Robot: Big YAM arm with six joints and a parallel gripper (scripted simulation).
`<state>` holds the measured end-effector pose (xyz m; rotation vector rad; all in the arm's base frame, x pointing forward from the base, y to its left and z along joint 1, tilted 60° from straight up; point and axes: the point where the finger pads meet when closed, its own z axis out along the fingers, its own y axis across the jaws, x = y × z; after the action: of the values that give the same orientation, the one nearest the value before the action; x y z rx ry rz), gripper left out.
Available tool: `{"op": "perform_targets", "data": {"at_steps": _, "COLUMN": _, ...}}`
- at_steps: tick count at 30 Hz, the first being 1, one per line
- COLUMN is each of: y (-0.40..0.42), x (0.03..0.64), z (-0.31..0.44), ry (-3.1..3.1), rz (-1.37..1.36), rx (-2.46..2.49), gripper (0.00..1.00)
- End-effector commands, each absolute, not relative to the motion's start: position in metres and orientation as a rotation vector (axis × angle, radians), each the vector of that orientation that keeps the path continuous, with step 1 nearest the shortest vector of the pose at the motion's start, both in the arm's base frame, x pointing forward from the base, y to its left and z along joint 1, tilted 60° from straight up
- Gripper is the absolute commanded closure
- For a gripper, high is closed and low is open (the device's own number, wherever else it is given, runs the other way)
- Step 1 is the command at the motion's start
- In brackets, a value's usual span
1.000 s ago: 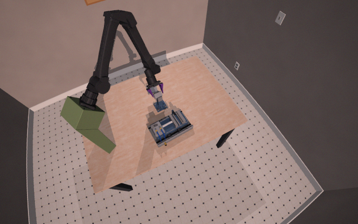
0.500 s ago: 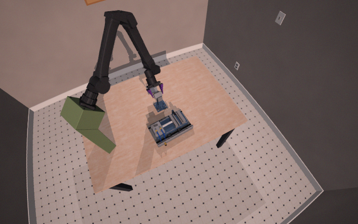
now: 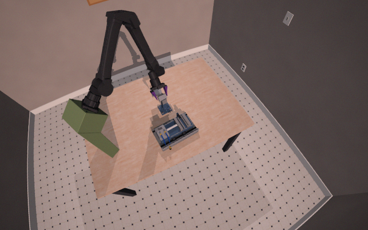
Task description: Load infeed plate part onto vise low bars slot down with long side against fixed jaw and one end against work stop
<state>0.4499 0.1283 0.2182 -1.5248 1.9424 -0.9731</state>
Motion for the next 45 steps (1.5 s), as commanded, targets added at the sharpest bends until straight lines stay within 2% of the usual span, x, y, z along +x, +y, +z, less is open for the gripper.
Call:
{"op": "perform_targets", "data": {"at_steps": 1, "y": 0.120, "x": 0.453, "z": 0.222, "ry": 1.930, "rz": -0.978, "rx": -1.513, "gripper": 0.19}}
{"op": "perform_targets", "data": {"at_steps": 43, "y": 0.120, "x": 0.452, "z": 0.228, "ry": 1.746, "rz": -0.760, "rx": -1.544, "gripper": 0.19}}
{"op": "perform_targets", "data": {"at_steps": 45, "y": 0.121, "x": 0.455, "z": 0.211, "ry": 1.757, "rz": -0.733, "rx": -1.577, "gripper": 0.19}}
